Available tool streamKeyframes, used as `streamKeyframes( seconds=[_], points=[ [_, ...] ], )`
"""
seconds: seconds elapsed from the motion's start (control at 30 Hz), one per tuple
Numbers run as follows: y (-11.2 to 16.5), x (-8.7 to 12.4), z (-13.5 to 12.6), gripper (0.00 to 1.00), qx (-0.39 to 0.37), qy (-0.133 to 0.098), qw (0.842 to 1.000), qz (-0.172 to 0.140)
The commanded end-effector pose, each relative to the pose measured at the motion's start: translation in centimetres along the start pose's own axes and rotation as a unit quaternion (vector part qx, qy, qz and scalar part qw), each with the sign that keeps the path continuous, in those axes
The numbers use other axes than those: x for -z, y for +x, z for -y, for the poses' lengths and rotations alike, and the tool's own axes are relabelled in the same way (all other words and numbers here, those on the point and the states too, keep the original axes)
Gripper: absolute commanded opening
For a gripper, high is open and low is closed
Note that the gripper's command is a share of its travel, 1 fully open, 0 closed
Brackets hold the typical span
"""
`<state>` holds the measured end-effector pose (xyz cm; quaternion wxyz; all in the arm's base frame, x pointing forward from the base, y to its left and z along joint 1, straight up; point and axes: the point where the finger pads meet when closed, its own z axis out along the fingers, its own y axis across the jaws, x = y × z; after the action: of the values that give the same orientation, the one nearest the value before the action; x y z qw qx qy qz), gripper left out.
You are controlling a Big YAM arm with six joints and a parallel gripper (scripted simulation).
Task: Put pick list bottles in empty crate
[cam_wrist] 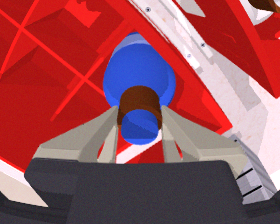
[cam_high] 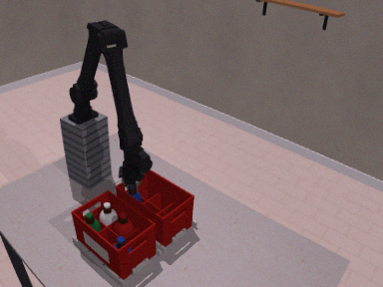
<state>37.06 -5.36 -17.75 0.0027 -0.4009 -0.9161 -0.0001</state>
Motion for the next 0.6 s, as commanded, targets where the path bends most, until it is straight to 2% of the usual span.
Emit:
streamKeyframes(
  seconds=[0.0,0.07,0.17,0.27,0.3,0.47,0.57],
  points=[
    [-2.1,1.2,-2.0,0.00,-0.005,-0.022,0.999,0.027],
    [-2.2,1.3,-2.0,0.00,-0.005,-0.023,0.999,0.028],
    [-1.7,0.3,-1.6,0.00,-0.005,-0.016,1.000,0.020],
    [-1.7,0.3,-1.7,0.00,-0.005,-0.017,1.000,0.020],
    [-2.1,1.1,-2.0,0.00,-0.005,-0.023,0.999,0.028],
    [-2.2,0.8,-2.0,0.00,-0.006,-0.024,0.999,0.029],
    [-1.7,-0.2,-1.6,0.00,-0.006,-0.016,1.000,0.019]
  ],
)
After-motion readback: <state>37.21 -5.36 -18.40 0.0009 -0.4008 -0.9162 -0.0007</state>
